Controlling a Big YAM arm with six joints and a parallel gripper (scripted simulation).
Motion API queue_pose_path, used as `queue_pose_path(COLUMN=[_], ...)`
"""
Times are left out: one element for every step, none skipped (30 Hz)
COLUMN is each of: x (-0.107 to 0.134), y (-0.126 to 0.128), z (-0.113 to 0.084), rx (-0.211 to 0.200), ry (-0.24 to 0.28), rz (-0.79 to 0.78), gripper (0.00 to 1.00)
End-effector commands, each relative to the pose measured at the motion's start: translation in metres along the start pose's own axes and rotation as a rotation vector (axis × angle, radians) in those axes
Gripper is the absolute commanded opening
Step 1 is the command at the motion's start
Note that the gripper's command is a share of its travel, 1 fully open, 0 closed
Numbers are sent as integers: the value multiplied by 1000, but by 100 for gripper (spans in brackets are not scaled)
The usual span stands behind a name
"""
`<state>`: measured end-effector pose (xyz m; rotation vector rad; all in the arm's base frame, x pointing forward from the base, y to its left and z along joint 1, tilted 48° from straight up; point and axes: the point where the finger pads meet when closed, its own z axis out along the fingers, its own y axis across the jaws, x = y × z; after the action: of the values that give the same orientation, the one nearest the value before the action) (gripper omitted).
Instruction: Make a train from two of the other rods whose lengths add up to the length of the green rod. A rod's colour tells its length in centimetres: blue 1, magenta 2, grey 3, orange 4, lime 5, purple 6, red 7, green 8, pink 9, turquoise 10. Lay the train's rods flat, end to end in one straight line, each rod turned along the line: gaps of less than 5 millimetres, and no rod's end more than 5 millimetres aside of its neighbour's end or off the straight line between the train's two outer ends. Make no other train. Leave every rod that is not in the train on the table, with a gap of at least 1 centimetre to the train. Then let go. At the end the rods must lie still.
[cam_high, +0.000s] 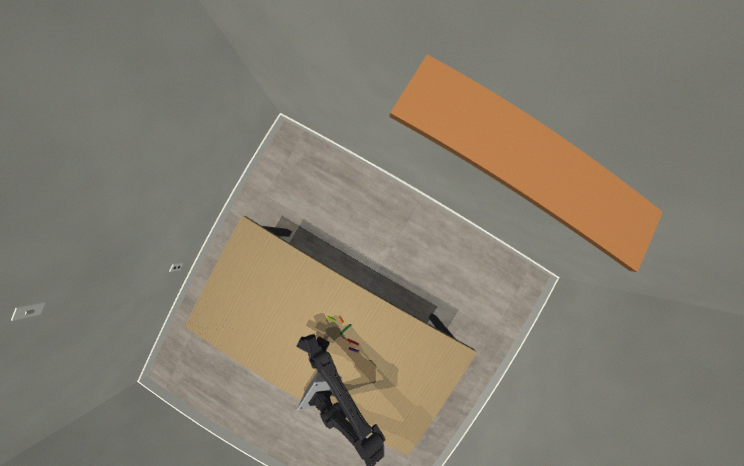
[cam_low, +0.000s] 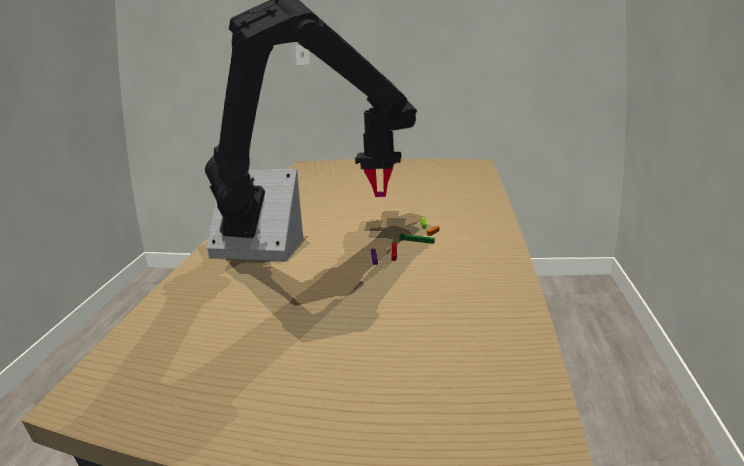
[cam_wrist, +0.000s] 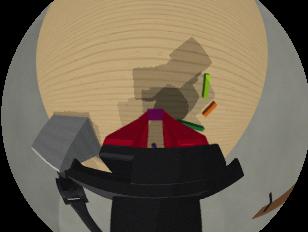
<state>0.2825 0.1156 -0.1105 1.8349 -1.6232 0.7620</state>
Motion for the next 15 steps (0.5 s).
queue_pose_path(x=[-2, -2, -2, -2, -2, -2, -2, -2, -2, -9, -4, -2, -2, -2, -2], y=[1, 1, 1, 1, 1, 1, 1, 1, 1, 3, 2, 2, 2, 2, 2], z=[18, 23, 28, 32, 37, 41, 45, 45, 45, 41, 51, 56, 59, 62, 64], rx=[-3, -3, -3, -3, -3, -3, -3, -3, -3, 23, 2, -4, -4, -4, -4], ry=[-3, -2, -2, -2, -2, -2, -2, -2, -2, -1, -1, -1, -1, -1, -1], rz=[-16, -16, -16, -16, -16, -16, -16, -16, -16, -38, -22, -17, -17, -17, -17], gripper=[14, 14, 14, 14, 14, 14, 14, 14, 14, 14, 14, 14, 14, 14, 14])
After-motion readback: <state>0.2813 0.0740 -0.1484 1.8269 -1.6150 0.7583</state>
